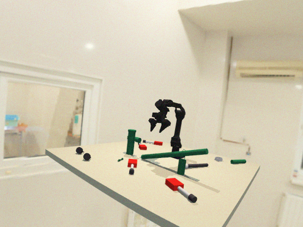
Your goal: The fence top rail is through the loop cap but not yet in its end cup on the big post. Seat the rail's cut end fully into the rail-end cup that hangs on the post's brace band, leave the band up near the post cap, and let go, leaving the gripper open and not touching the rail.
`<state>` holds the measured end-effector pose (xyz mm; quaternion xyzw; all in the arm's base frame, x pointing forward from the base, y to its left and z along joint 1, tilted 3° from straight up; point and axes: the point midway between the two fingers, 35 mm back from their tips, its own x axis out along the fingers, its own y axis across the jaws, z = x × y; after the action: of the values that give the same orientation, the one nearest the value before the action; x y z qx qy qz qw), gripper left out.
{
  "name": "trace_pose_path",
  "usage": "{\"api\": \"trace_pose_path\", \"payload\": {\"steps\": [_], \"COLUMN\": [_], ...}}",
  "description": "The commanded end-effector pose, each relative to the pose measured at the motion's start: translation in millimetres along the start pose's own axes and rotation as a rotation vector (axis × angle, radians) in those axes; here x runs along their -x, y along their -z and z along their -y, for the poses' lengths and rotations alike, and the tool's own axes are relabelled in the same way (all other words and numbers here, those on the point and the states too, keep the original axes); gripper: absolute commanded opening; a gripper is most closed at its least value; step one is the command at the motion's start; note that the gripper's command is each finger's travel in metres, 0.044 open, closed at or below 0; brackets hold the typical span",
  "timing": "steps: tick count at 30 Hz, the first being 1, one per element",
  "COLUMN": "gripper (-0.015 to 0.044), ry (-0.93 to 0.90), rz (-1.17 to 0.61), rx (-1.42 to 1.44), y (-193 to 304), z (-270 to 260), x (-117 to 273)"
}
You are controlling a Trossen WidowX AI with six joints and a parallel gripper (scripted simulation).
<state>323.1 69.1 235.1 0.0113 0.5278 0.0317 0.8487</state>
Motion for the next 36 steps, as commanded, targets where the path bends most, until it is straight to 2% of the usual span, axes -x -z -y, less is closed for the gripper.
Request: {"api": "trace_pose_path", "payload": {"steps": [1, 7, 15, 29, 36], "gripper": [0.044, 0.044, 0.044, 0.044, 0.044], "ry": [0.023, 0.136, 0.405, 0.413, 0.413], "rz": [-0.081, -0.228, -0.32, -0.321, -0.321], "rx": [-0.232, -0.784, -1.436, -1.45, -1.45], "y": [4, 13, 28, 29, 44], "z": [-3, -12, -21, -21, -19], "x": [-16, -47, -82, -83, -113]}}
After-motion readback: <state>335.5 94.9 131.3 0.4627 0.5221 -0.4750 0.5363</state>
